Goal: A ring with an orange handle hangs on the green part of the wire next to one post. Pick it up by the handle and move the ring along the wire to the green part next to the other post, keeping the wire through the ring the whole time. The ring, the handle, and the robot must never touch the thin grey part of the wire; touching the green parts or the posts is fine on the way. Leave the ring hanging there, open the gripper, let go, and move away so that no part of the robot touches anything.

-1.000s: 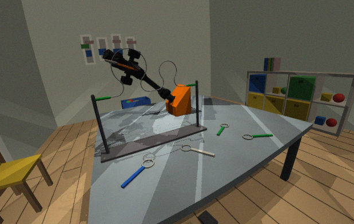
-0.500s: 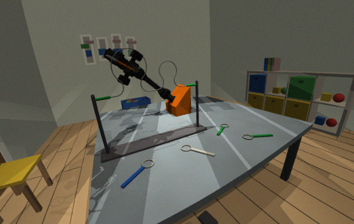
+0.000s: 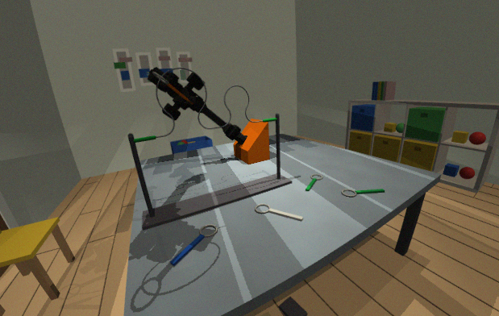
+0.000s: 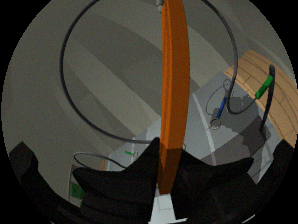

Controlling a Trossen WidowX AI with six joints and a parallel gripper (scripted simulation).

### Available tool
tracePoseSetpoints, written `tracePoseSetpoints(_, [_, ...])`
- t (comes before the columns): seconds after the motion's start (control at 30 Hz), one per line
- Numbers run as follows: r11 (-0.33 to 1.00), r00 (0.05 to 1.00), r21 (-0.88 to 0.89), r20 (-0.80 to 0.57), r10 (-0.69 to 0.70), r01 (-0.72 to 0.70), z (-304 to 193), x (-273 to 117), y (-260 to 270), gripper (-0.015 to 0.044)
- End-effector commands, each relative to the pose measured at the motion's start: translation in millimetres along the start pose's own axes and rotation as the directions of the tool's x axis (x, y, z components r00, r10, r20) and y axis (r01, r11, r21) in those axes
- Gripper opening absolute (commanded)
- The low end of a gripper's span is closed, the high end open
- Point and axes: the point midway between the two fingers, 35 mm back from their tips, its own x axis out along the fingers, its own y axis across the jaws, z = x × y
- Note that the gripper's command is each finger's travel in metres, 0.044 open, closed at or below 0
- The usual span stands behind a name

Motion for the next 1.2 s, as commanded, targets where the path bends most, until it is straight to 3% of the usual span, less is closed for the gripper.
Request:
tracePoseSetpoints(0.0, [0.998,1.000,-0.051,0.008,-0.021,0.022,0.0,-0.4,-1.0,-0.0150])
tracePoseSetpoints(1.17, [0.883,0.978,-0.420,0.102,-0.184,0.210,3.8,0.4,-17.2,-0.0150])
